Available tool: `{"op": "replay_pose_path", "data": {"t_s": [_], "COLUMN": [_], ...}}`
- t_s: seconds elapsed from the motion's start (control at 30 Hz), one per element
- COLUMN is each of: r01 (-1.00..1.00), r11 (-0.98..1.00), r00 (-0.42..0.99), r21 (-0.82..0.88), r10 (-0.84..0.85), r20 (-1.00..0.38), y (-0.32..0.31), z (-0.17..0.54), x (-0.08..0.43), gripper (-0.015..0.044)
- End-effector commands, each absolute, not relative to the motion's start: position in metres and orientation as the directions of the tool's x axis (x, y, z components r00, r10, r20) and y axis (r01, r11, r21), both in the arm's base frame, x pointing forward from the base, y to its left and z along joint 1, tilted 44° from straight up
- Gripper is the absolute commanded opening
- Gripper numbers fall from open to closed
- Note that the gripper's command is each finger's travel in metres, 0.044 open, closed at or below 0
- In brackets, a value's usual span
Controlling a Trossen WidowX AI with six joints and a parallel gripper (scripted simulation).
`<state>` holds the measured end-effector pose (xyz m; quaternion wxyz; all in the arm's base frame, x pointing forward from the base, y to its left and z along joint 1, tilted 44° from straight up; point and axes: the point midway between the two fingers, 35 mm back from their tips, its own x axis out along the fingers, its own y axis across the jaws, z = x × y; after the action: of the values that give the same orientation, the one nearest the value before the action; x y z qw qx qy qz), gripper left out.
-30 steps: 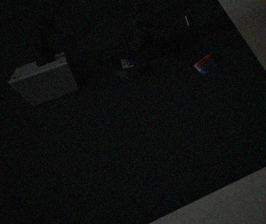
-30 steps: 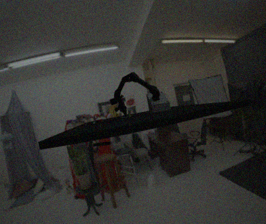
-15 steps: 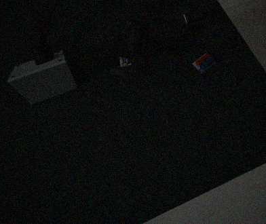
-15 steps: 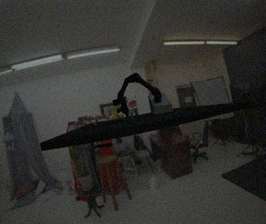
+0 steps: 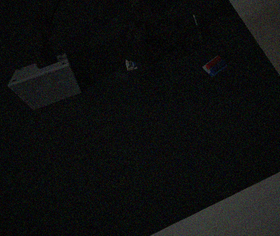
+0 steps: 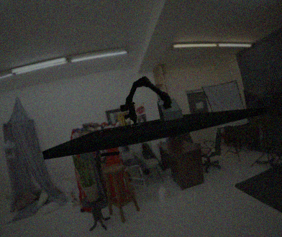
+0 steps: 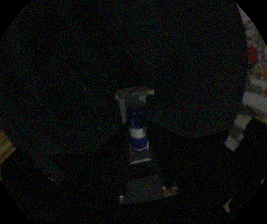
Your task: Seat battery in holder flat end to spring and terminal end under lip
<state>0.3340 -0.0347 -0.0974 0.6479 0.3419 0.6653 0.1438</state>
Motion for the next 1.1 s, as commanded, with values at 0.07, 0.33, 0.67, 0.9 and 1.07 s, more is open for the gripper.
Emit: {"op": "replay_pose_path", "data": {"t_s": [0.07,0.33,0.67,0.9,1.07], "r01": [0.269,0.269,0.271,0.270,0.270], "r11": [0.723,0.723,0.723,0.723,0.723], "r00": [0.080,0.087,0.092,0.094,0.094], "r21": [0.636,0.636,0.636,0.636,0.636], "r10": [0.642,0.639,0.638,0.637,0.637], "r20": [-0.763,-0.764,-0.764,-0.765,-0.765], "y": [-0.0333,-0.0324,-0.0313,-0.0313,-0.0313], "z": [-0.0959,-0.0952,-0.0941,-0.0939,-0.0939], "x": [0.3308,0.3267,0.3219,0.3220,0.3220], "gripper": [0.0070,0.0070,0.0070,0.0070,0.0070]}}
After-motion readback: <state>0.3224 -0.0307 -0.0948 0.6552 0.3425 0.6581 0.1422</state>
